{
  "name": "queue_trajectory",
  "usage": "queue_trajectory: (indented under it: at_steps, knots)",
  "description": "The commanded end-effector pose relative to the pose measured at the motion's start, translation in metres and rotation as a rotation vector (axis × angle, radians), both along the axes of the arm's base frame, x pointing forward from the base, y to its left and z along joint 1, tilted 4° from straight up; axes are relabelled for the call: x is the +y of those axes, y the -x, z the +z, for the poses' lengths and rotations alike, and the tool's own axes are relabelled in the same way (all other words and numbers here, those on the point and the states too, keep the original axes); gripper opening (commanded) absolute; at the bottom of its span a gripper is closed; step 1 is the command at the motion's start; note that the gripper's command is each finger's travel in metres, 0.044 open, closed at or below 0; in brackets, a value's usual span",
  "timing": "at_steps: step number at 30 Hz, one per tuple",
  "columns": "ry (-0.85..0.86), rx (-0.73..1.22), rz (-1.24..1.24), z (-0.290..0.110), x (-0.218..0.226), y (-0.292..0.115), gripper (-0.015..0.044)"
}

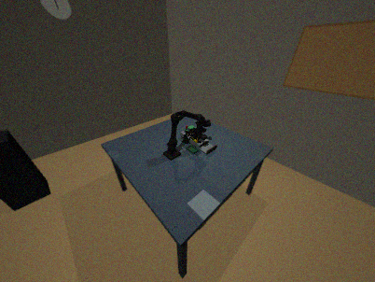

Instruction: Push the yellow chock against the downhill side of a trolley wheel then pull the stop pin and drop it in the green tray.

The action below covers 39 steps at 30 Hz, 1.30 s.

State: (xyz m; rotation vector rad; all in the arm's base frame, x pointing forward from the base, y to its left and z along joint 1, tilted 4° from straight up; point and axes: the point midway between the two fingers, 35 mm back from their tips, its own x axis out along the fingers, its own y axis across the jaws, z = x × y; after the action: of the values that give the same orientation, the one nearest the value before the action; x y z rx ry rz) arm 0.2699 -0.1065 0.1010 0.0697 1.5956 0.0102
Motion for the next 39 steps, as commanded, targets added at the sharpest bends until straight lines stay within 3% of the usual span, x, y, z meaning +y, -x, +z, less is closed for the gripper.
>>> queue_trajectory:
  at_steps: [1, 4, 11, 35, 39]
  knots:
    - [-0.001, 0.0, 0.001, 0.0, 0.0, 0.0, 0.0]
    - [-0.001, 0.0, 0.001, 0.0, 0.0, 0.0, 0.0]
    - [-0.001, 0.0, 0.001, 0.0, 0.0, 0.0, 0.0184]
    - [-0.004, -0.004, 0.0, 0.06, -0.004, -0.001, 0.019]
    - [0.0, -0.005, -0.003, 0.052, -0.004, -0.001, 0.0295]
